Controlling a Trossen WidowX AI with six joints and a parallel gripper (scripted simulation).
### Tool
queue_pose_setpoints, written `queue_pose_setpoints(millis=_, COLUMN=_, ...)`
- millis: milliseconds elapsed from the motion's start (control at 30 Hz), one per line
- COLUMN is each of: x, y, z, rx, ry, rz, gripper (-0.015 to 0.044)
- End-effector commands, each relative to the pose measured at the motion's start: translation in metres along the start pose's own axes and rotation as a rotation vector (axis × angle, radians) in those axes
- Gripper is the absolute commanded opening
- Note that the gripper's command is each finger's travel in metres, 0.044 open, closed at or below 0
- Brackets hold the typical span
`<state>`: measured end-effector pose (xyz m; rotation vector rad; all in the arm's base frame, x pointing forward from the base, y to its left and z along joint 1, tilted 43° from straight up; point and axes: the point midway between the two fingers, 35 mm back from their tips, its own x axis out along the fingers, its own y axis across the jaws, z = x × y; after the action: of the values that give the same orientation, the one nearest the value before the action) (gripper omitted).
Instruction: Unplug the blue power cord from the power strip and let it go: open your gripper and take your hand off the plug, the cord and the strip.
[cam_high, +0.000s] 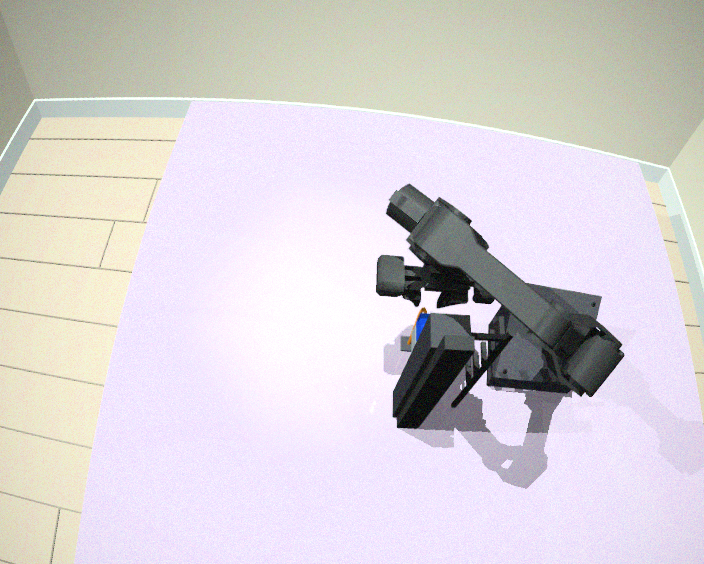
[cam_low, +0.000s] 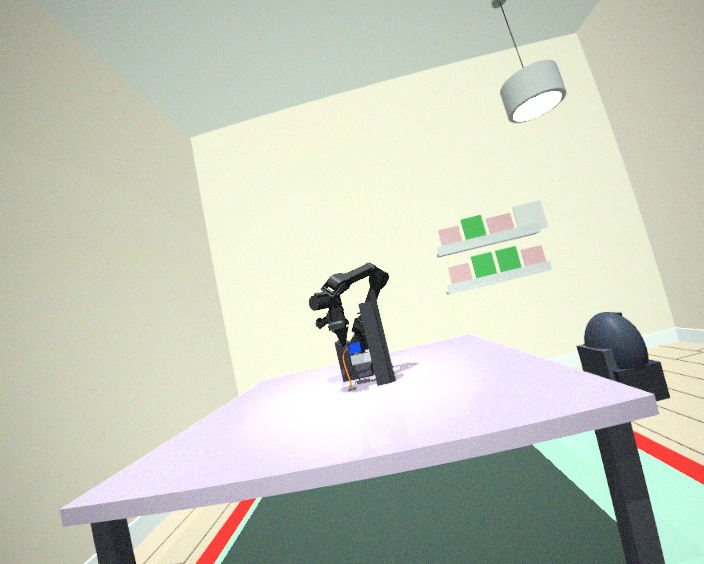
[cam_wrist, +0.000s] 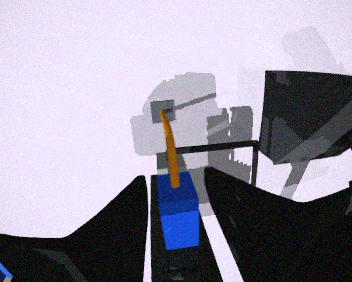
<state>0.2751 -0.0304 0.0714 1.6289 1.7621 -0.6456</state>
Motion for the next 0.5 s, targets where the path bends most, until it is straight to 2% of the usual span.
queue_pose_setpoints(millis=0, x=-0.001, y=0.0, z=-0.009, rx=0.002, ry=0.004, rz=0.005, gripper=0.016)
queue_pose_setpoints(millis=467, x=-0.001, y=-0.001, z=-0.028, rx=0.002, ry=0.006, rz=0.005, gripper=0.016)
